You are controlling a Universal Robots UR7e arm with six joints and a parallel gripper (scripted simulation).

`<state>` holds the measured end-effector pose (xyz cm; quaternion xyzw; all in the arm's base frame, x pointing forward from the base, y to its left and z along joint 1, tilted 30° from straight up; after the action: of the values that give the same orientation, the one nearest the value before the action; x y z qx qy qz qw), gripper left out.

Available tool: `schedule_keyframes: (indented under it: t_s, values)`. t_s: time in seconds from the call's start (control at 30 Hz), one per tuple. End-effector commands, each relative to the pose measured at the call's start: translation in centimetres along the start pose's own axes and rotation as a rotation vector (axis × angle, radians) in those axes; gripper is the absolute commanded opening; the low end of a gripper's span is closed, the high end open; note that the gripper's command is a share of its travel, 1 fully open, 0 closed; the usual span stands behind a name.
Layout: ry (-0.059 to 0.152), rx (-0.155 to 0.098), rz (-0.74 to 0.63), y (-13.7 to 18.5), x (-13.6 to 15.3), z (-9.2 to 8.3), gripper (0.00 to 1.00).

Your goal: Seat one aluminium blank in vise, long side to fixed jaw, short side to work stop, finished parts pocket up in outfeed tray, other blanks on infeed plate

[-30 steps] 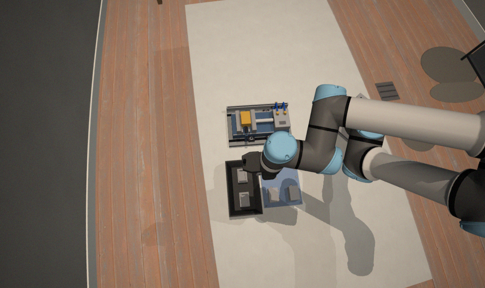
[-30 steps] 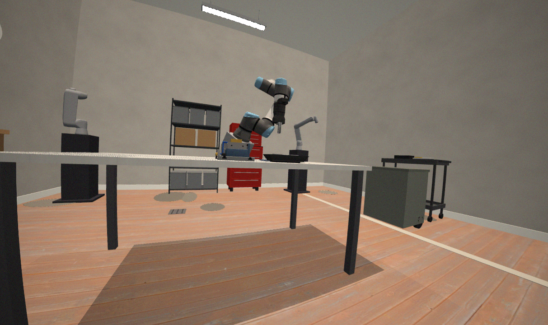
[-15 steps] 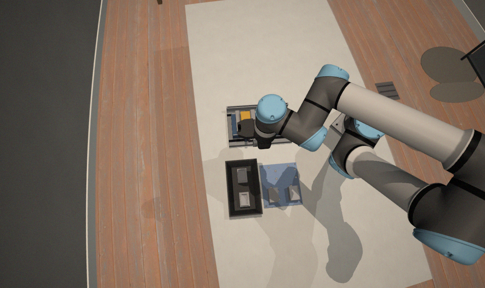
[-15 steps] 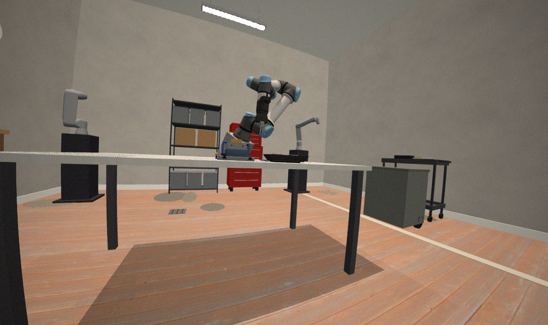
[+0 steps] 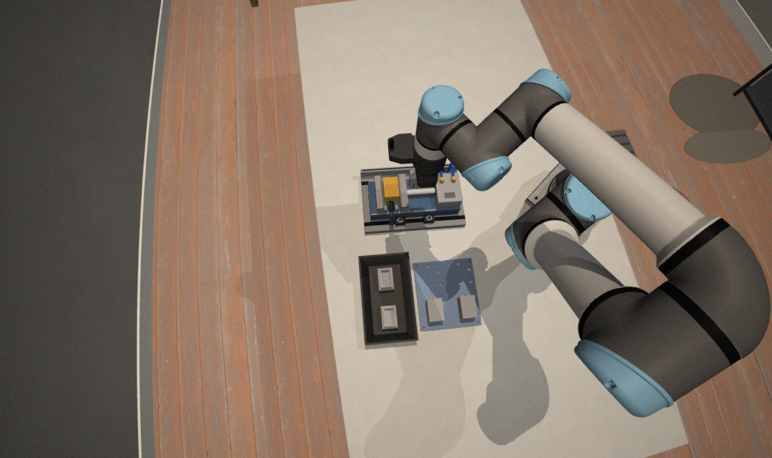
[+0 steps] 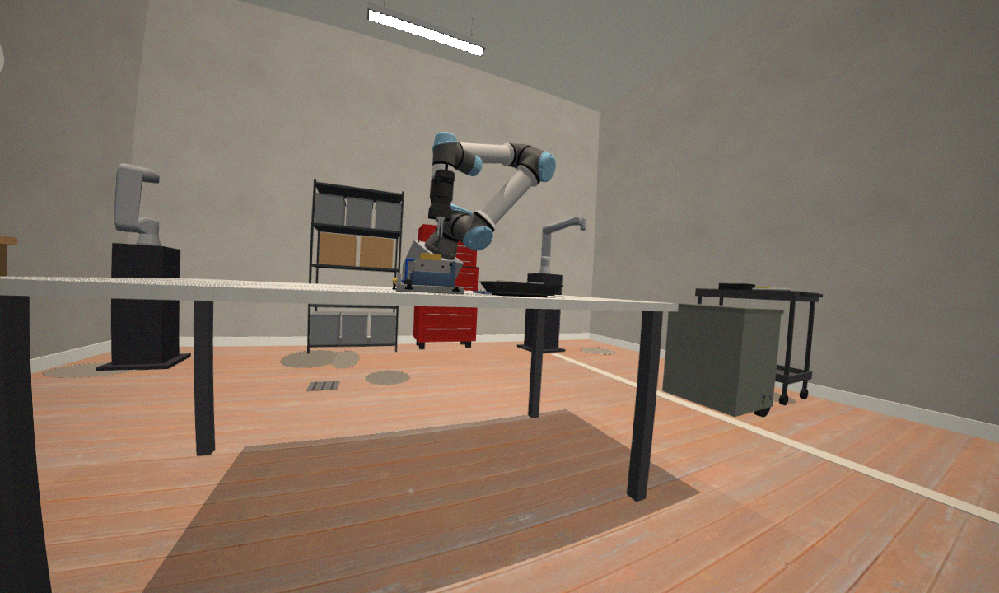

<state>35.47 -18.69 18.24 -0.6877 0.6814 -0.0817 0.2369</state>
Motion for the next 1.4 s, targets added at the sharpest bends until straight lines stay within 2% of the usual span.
schedule_keyframes:
  t_s: [0.0, 0.23, 1.37]
  values:
    - [-0.010, 0.014, -0.007, 1.06, 1.77, -0.16, 0.00]
    - [-0.011, 0.021, -0.006, 1.77, 2.60, -0.31, 0.00]
    - [-0.011, 0.021, -0.006, 1.78, 2.61, -0.32, 0.00]
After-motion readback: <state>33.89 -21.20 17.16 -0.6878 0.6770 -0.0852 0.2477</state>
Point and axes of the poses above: the point where the finger pads meet when closed, its own z axis out along the fingers, its own x axis across the jaws, y = z × x, the point moved 2 cm from there along -z, back along the fingers, and after that the axes turned 15 degrees about -z, right-handed, at the moved point
